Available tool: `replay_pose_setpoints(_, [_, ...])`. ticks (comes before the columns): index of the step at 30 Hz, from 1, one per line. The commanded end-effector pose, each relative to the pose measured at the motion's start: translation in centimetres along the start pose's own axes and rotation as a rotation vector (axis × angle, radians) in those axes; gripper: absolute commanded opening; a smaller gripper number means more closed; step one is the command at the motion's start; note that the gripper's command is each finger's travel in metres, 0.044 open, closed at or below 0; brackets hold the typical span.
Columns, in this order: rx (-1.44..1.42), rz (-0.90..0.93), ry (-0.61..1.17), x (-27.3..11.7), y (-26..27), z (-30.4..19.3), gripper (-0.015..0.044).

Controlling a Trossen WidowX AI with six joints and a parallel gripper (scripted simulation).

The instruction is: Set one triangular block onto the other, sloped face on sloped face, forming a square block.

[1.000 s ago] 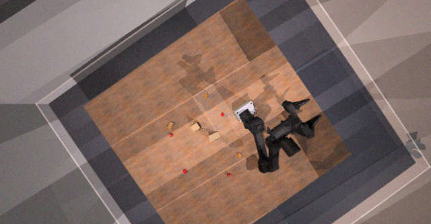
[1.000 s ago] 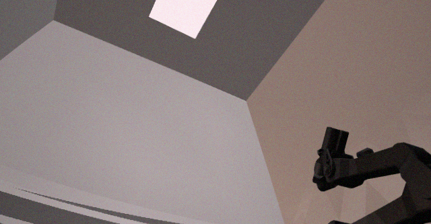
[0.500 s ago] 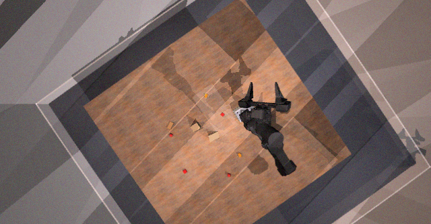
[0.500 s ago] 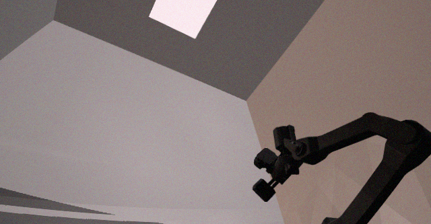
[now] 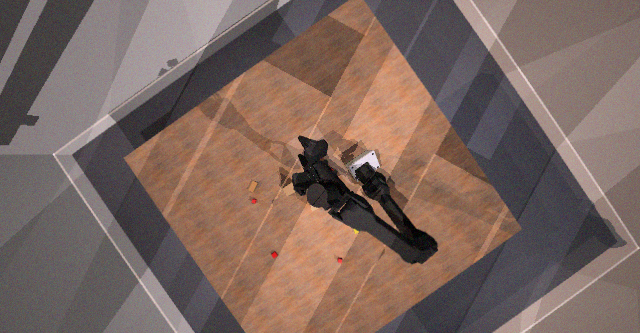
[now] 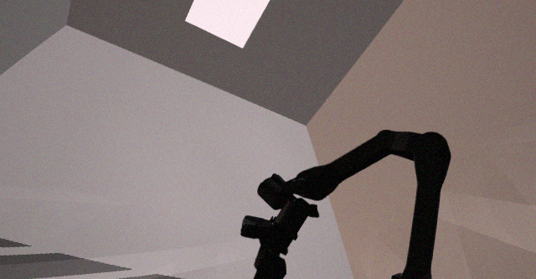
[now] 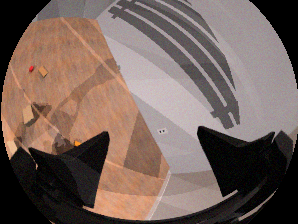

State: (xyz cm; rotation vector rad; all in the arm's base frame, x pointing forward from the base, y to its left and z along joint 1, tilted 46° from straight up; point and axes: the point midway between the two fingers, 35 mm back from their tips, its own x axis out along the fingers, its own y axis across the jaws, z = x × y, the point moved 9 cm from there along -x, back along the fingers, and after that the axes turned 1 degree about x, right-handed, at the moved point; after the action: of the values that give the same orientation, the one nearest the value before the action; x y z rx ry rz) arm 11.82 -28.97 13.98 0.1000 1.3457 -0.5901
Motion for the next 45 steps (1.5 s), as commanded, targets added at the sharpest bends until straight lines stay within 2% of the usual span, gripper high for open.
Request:
replay_pose_setpoints(1, [-0.093, 0.212, 0.023, 2.0, 2.8, 2.3, 0.044])
replay_pose_setpoints(7, [-0.228, 0.597, 0.108, 4.9, 8.9, 5.4, 0.044])
replay_pose_setpoints(13, [-0.3, 1.0, 0.272, 7.3, 16.8, 7.5, 0.044])
replay_pose_setpoints(15, [-0.303, 1.079, 0.317, 7.7, 18.5, 7.7, 0.044])
replay_pose_setpoints(45, [-0.302, 1.087, 0.322, 9.9, 22.1, 6.8, 0.044])
